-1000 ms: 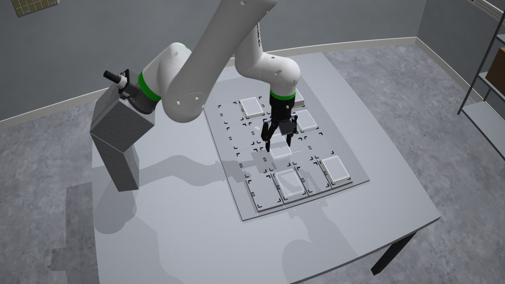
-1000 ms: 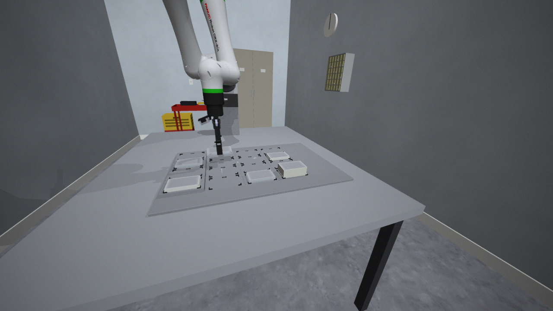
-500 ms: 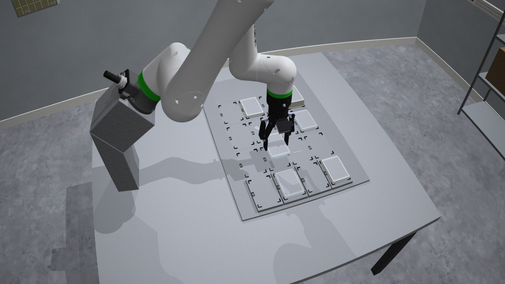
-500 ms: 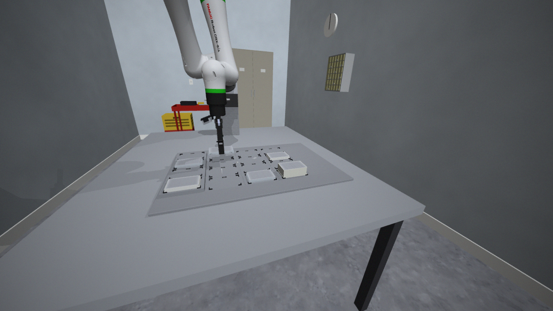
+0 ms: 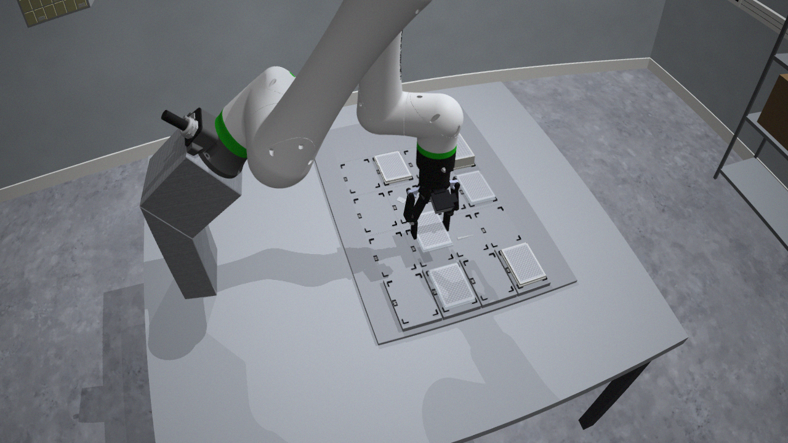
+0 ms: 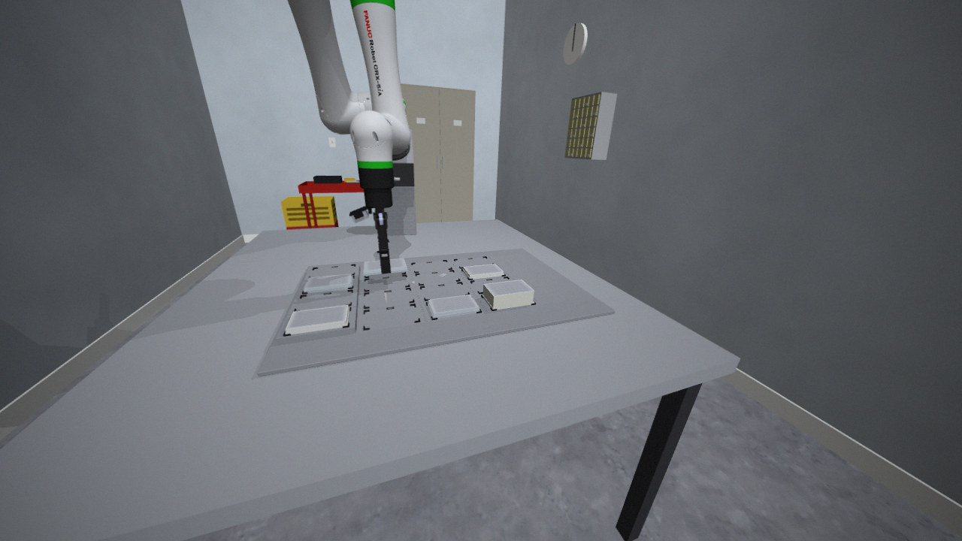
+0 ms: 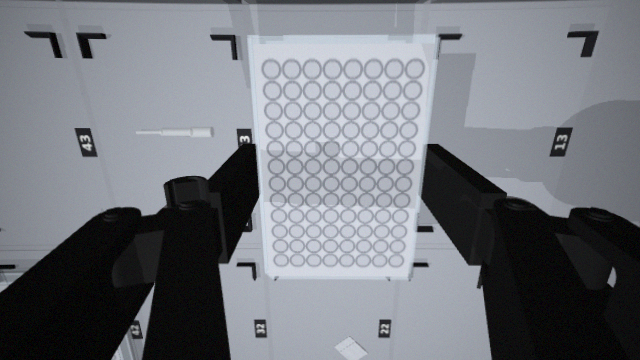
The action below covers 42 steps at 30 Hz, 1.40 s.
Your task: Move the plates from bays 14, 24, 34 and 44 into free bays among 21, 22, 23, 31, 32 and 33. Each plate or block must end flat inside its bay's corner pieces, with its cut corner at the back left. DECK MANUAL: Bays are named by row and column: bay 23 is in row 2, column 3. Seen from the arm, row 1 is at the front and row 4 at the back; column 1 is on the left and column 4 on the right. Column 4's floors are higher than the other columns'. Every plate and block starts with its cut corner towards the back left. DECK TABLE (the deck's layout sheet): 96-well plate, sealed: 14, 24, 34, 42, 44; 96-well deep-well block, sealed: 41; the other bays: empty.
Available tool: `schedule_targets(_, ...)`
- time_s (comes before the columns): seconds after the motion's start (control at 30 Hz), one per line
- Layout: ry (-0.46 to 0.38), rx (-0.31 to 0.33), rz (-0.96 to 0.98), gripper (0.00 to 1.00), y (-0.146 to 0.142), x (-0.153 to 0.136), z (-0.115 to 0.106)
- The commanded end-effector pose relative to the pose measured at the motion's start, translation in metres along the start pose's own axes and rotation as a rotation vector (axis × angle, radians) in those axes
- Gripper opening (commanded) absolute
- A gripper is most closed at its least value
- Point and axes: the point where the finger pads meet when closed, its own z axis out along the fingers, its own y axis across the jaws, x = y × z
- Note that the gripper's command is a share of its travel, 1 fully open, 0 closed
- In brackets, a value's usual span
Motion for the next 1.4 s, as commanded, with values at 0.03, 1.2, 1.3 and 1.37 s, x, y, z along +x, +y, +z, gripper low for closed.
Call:
schedule_targets(0.03, 0.004, 0.007, 0.000, 0.10, -0.001, 0.000, 0.006)
schedule_targets(1.2, 0.004, 0.007, 0.000, 0.10, -0.002, 0.001, 0.036)
schedule_targets(1.3, 0.004, 0.007, 0.000, 0.10, -0.002, 0.001, 0.036)
schedule_targets(1.37, 0.004, 0.007, 0.000, 0.10, -0.002, 0.001, 0.036)
